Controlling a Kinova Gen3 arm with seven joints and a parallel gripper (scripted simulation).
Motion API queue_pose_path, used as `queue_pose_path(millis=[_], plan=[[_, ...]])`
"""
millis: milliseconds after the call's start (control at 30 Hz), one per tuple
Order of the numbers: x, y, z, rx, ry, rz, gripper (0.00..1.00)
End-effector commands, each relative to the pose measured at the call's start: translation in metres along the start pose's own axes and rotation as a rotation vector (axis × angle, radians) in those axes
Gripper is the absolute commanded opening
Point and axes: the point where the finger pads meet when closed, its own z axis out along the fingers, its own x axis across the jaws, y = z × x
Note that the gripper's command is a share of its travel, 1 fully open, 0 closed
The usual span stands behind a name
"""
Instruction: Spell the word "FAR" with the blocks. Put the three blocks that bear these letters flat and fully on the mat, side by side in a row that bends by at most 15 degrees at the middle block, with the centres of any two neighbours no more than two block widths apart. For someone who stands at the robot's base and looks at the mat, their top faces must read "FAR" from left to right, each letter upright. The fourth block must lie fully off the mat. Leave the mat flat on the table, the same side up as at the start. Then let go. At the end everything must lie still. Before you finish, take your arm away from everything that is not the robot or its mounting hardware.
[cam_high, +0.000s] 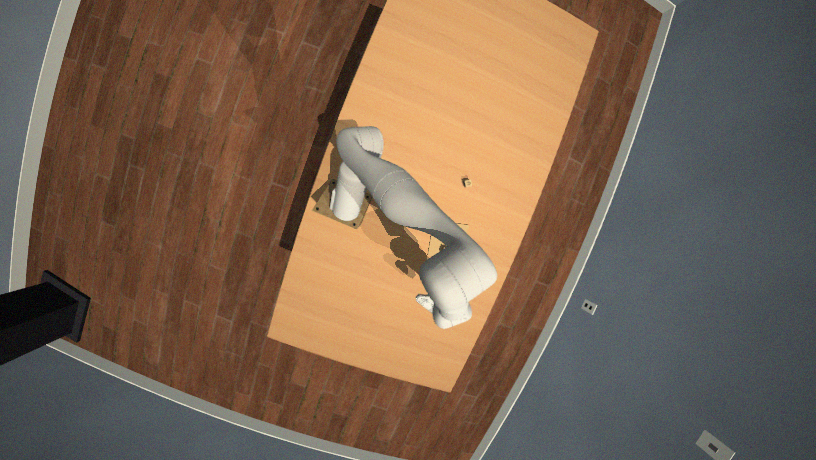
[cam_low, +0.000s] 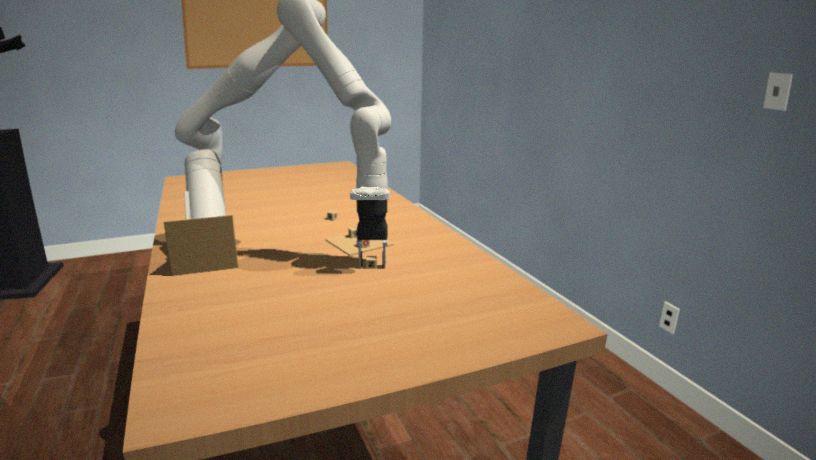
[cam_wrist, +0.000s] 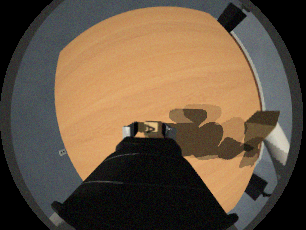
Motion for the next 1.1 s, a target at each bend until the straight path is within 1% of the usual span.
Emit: queue_pose_path(millis=[0,133,167,700,733,1067], plan=[[-0.0010,0.0032,0.0024,-0.004,-0.004,0.006,1.00],[-0.0010,0.0032,0.0024,-0.004,-0.004,0.006,1.00],[-0.0010,0.0032,0.0024,-0.004,-0.004,0.006,0.79],[-0.0010,0.0032,0.0024,-0.004,-0.004,0.006,0.79],[-0.0010,0.0032,0.0024,-0.004,-0.004,0.006,0.49],[-0.0010,0.0032,0.0024,-0.004,-0.004,0.006,0.49]])
